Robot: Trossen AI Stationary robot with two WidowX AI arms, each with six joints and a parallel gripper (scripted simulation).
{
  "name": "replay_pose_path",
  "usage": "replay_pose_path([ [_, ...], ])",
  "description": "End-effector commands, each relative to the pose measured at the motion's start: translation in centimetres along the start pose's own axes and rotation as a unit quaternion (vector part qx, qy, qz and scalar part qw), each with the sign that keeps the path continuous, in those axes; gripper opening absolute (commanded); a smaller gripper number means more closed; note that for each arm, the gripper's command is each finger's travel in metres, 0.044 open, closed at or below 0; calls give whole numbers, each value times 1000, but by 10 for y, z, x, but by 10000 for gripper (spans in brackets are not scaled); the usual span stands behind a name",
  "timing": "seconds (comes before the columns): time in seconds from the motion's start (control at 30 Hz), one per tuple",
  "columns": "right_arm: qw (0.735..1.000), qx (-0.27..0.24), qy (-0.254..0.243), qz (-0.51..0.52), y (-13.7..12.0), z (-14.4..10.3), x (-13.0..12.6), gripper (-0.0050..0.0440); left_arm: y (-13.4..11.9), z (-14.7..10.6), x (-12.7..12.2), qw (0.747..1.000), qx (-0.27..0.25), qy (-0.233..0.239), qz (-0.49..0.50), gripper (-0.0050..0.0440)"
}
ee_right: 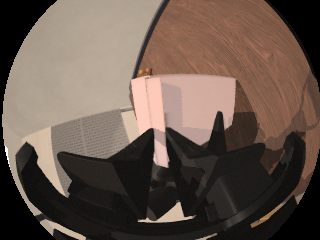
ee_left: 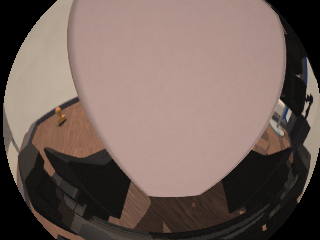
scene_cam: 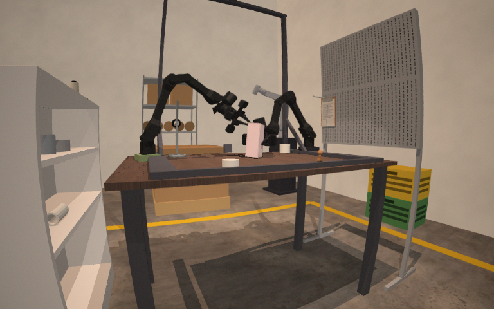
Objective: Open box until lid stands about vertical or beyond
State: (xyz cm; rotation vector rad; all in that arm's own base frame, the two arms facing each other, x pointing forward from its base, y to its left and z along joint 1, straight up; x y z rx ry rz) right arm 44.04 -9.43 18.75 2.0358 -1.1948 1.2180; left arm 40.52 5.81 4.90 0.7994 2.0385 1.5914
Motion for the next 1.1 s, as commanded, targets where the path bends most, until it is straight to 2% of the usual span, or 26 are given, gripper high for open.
replay_pose_path([
  [0.0, 1000, 8, 10, 18, 1, -2, 11, 50, 8, -3, -10, 1000, -5, -24, 5, 315],
  [1.07, 1000, 8, 9, 18, 2, -5, 5, 50, 8, -3, -10, 1000, -5, -24, 5, 315],
])
Point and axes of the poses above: on each arm, the point midway between the two fingers, 35 mm back from their tips, its own z axis out along the fingers, its own x axis across the jaws, y = z × x, the point moved 6 cm from there along -z, back along the fingers, and after that the axes turned 2 degrees about z, right-handed, at the moved point
